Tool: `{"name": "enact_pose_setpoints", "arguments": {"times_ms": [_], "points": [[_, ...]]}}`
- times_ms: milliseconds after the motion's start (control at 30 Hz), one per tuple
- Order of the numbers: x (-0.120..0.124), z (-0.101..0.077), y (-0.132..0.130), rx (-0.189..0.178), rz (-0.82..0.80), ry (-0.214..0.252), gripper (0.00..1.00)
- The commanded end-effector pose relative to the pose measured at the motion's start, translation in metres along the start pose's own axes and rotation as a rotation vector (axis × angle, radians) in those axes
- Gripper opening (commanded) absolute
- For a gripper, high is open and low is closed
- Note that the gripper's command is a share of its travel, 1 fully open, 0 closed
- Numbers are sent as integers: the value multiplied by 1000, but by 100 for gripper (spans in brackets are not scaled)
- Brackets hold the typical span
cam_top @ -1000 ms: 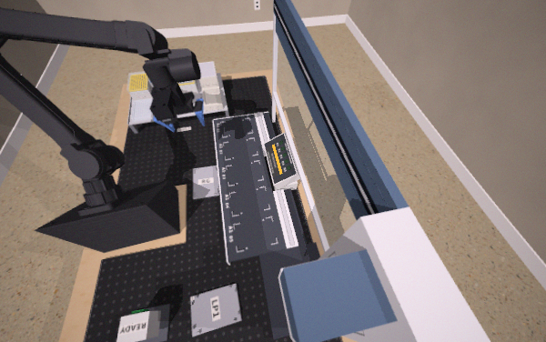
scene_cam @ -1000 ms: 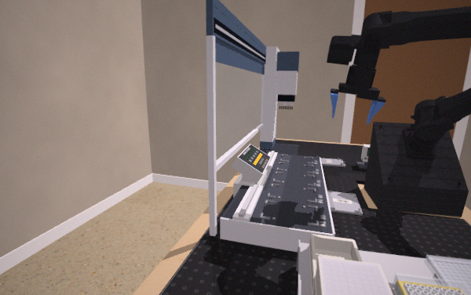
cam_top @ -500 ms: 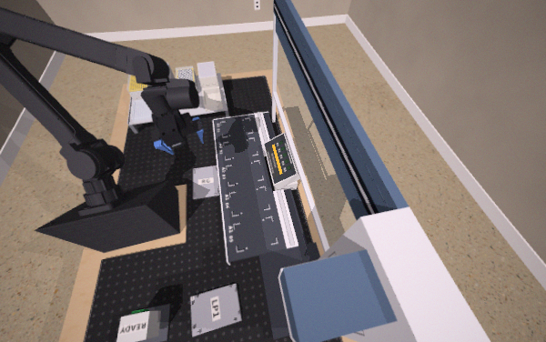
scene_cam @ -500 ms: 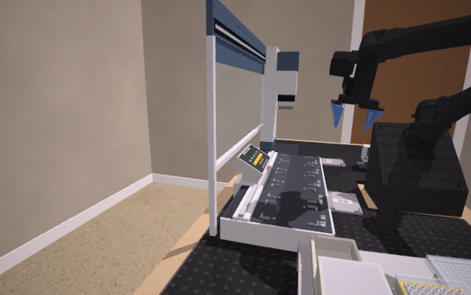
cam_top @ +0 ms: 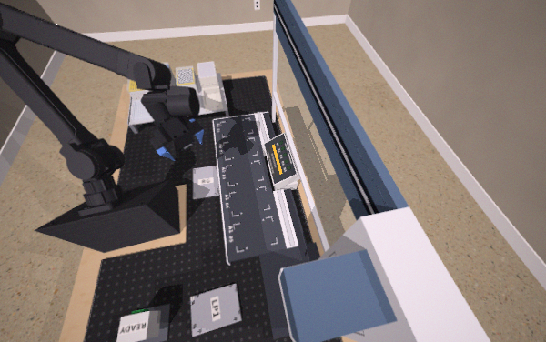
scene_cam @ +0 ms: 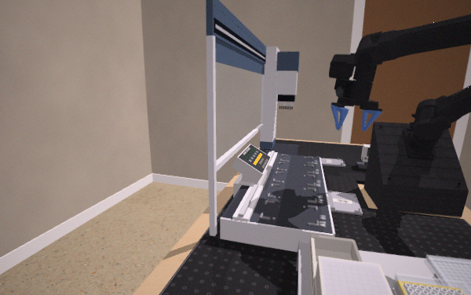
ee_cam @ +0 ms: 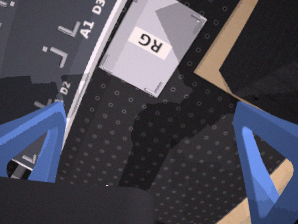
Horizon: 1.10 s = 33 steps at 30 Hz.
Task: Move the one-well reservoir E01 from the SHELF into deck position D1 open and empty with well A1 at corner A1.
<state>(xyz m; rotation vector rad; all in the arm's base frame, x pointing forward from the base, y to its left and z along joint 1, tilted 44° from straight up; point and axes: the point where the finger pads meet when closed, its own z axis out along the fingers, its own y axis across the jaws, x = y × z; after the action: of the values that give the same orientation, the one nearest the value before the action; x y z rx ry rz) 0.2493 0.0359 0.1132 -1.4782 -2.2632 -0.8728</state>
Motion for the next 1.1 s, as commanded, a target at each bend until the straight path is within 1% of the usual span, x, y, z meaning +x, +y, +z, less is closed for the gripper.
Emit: {"name": "enact_pose_setpoints", "arguments": {"times_ms": [0, 333, 400, 433, 500, 900, 967, 1067], "points": [[-8, -19, 18, -34, -118, -25, 100], [-9, -19, 18, -34, -316, -2, 100], [-9, -19, 18, -34, -316, -2, 100], [-7, -16, 14, -31, -333, 2, 100], [-9, -19, 18, -34, -375, 5, 100], [-10, -18, 18, -33, -613, 34, 100], [-10, -18, 18, -33, -613, 34, 100], [-10, -18, 18, -33, -672, 41, 100]]}}
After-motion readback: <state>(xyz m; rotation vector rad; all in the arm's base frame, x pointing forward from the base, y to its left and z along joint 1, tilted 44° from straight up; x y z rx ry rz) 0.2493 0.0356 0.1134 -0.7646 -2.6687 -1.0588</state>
